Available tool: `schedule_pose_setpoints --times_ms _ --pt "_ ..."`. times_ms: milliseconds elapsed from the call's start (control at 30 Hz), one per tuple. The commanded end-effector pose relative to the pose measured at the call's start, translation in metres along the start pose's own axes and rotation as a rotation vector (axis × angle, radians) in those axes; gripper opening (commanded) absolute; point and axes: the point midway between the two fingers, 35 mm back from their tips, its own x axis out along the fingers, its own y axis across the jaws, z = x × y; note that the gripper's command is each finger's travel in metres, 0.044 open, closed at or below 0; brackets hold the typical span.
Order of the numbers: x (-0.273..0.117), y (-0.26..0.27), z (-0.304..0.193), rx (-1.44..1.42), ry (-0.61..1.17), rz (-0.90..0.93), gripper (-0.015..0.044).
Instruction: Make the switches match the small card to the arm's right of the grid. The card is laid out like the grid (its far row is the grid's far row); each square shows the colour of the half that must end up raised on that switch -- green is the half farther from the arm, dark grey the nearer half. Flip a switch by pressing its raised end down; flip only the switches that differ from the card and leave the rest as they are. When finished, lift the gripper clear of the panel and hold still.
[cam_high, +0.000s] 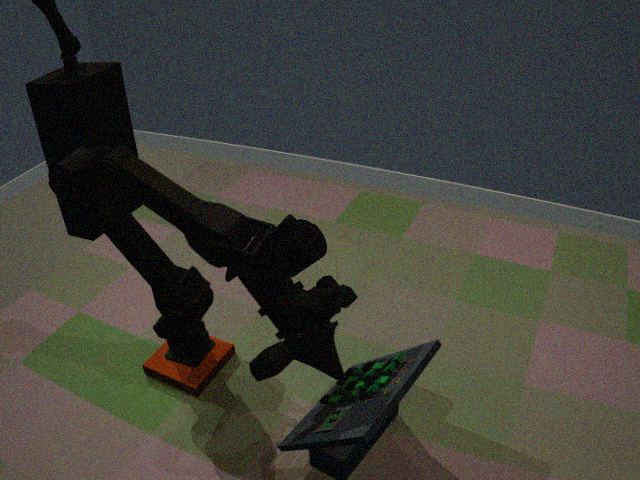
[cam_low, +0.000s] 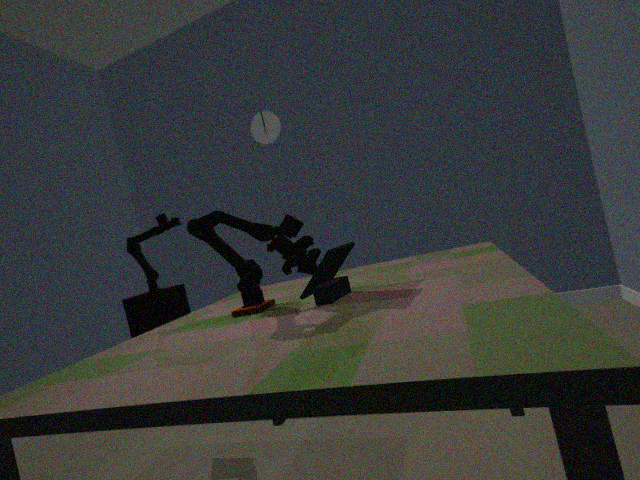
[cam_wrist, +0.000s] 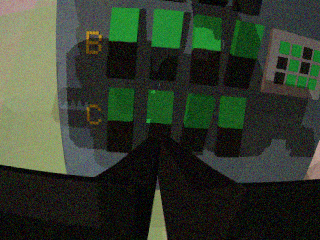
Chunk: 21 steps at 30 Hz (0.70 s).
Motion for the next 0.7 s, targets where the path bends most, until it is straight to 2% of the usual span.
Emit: schedule_pose_setpoints --times_ms 0,667 --pt "0.0004 0.0002 -0.0008 -0.004 0.001 0.002 0.0" --pt "0.0025 0.0002 -0.0008 -0.004 0.001 0.002 0.0"
